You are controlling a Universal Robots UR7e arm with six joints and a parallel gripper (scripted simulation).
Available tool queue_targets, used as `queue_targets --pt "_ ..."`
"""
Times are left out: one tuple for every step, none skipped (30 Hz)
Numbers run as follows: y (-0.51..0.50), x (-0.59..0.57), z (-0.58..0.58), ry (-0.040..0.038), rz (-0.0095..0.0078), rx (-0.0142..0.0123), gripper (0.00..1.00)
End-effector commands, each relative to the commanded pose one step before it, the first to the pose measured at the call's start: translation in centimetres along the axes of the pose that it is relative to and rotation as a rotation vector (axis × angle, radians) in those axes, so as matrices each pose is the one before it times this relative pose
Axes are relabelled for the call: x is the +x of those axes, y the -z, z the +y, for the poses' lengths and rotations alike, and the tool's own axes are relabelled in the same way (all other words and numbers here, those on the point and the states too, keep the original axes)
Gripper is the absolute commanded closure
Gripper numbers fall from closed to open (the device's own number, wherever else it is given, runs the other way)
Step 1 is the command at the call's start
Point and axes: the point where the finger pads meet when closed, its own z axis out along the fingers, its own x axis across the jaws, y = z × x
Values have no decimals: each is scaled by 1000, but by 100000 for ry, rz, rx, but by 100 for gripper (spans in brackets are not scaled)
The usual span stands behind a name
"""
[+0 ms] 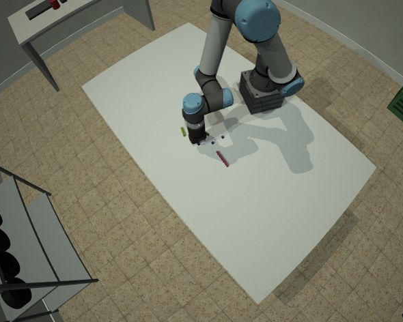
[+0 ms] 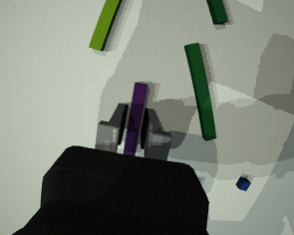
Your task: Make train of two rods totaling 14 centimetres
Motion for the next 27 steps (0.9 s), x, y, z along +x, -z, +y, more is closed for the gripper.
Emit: queue_targets --pt "40 -46 -2 2 -138 7 58" --pt "0 0 0 0 0 0 52" --pt "0 0 0 0 0 0 52" --pt "0 0 0 0 0 0 52" --pt "0 0 0 0 0 0 46" --pt "0 0 0 0 0 0 46" --pt "0 0 0 0 0 0 46" --pt "0 0 0 0 0 0 46" --pt "0 0 0 0 0 0 46" --pt "0 0 0 0 0 0 46" --pt "0 0 0 0 0 0 46" --pt "0 0 0 0 0 0 46" --pt "0 0 0 0 0 0 46" --pt "0 0 0 0 0 0 46" --pt "0 0 0 0 0 0 46" --pt "2 0 0 0 0 0 46" --pt "13 0 0 0 0 0 46" --pt "33 0 0 0 0 0 46" --pt "60 0 0 0 0 0 46" --pt "92 0 0 0 0 0 46" --pt "129 0 0 0 0 0 46" --pt "167 1 0 0 0 0 46" --pt "208 -1 0 0 0 0 46" --pt "248 1 0 0 0 0 46" --pt "288 -1 0 0 0 0 46" --pt "0 0 0 0 0 0 46" --pt "0 0 0 0 0 0 46"
